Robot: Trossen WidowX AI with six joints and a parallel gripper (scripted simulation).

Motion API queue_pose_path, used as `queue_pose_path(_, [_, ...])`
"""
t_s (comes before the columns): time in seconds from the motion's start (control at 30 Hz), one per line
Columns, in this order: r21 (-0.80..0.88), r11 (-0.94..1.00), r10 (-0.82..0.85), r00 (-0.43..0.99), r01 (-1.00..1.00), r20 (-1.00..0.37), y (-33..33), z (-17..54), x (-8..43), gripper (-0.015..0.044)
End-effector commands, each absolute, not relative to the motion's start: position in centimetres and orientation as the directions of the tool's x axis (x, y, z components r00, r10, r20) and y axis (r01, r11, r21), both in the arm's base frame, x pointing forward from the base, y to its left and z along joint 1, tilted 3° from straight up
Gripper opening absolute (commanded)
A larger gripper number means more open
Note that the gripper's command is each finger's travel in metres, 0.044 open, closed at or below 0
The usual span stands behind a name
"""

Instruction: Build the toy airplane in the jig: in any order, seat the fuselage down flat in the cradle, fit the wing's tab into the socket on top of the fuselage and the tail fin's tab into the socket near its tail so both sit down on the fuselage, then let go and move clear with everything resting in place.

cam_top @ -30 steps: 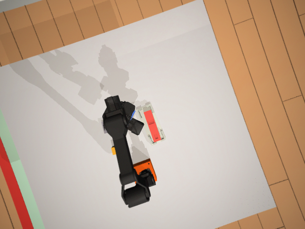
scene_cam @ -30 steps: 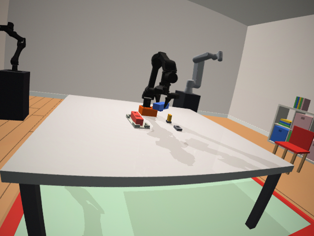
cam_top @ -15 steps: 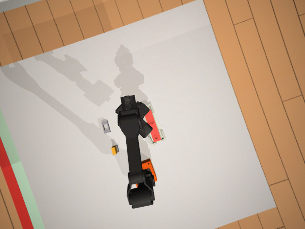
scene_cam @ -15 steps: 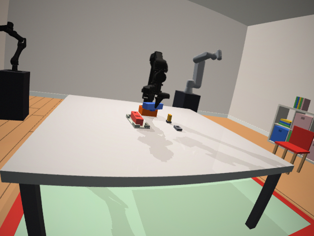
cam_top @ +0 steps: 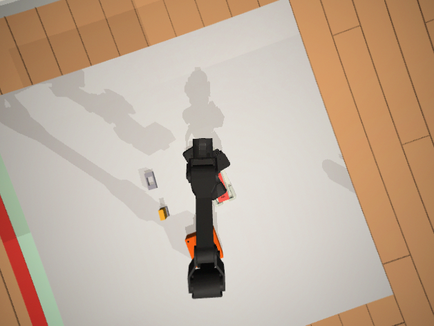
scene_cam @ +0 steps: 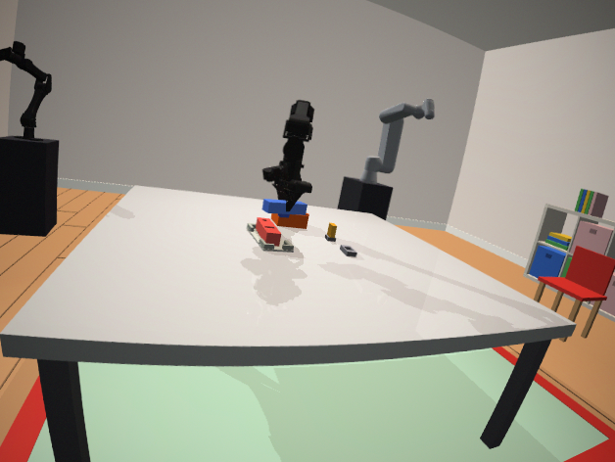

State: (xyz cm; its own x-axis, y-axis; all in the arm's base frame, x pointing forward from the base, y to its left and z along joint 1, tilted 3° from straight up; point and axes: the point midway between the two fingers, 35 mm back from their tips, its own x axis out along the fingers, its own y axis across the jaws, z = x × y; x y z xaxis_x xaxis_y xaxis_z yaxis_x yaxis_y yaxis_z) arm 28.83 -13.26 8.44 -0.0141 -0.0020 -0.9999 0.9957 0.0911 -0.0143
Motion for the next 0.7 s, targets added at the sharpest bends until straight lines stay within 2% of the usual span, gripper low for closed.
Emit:
queue_pose_path(0.0, [-0.02, 0.003, -0.006, -0.02, 1.0, -1.0, -14.3, 8.1, 27.7, 0.0])
queue_pose_path(0.3, [-0.022, -0.131, -0.008, -0.023, 0.991, -1.0, -16.0, 7.7, 26.1, 0.0])
queue_pose_path(0.53, [-0.022, -0.131, -0.008, -0.023, 0.991, -1.0, -16.0, 7.7, 26.1, 0.0184])
queue_pose_path(0.67, [-0.022, -0.131, -0.008, -0.023, 0.991, -1.0, -16.0, 7.7, 26.1, 0.0197])
